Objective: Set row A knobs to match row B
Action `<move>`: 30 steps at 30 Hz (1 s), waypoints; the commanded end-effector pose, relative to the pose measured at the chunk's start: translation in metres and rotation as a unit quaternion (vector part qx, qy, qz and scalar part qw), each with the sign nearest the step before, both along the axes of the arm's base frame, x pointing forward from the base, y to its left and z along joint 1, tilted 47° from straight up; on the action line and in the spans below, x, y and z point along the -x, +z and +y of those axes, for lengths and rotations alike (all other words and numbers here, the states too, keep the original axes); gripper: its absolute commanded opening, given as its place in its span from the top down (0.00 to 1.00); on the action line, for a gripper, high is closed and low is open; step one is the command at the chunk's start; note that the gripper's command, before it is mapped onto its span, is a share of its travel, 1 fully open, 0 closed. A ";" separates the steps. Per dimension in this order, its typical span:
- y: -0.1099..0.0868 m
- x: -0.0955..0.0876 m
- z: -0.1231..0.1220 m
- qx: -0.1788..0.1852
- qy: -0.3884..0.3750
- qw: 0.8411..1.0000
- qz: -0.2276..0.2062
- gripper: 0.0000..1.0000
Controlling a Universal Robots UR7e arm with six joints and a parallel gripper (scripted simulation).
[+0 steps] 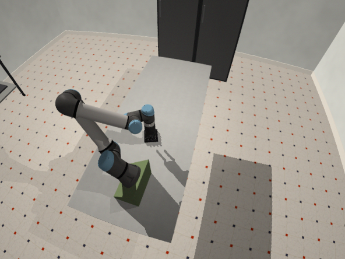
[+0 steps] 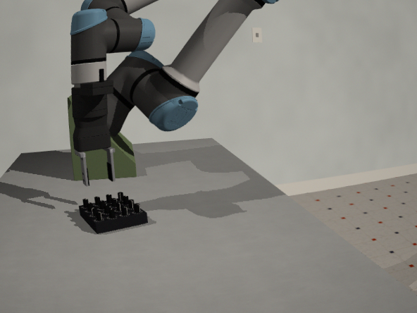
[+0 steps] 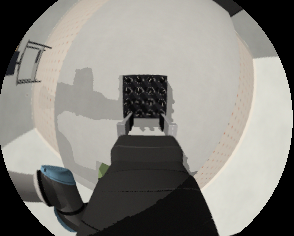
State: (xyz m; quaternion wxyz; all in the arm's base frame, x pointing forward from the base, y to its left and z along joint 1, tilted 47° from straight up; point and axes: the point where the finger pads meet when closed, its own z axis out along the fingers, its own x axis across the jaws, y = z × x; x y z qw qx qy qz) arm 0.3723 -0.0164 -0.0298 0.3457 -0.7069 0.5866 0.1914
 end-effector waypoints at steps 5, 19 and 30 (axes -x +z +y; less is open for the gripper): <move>-0.004 0.014 -0.002 0.001 0.000 1.000 0.000 0.00; -0.011 0.038 -0.004 0.001 0.000 1.000 0.000 0.00; -0.014 0.047 -0.005 0.001 0.000 1.000 0.000 0.00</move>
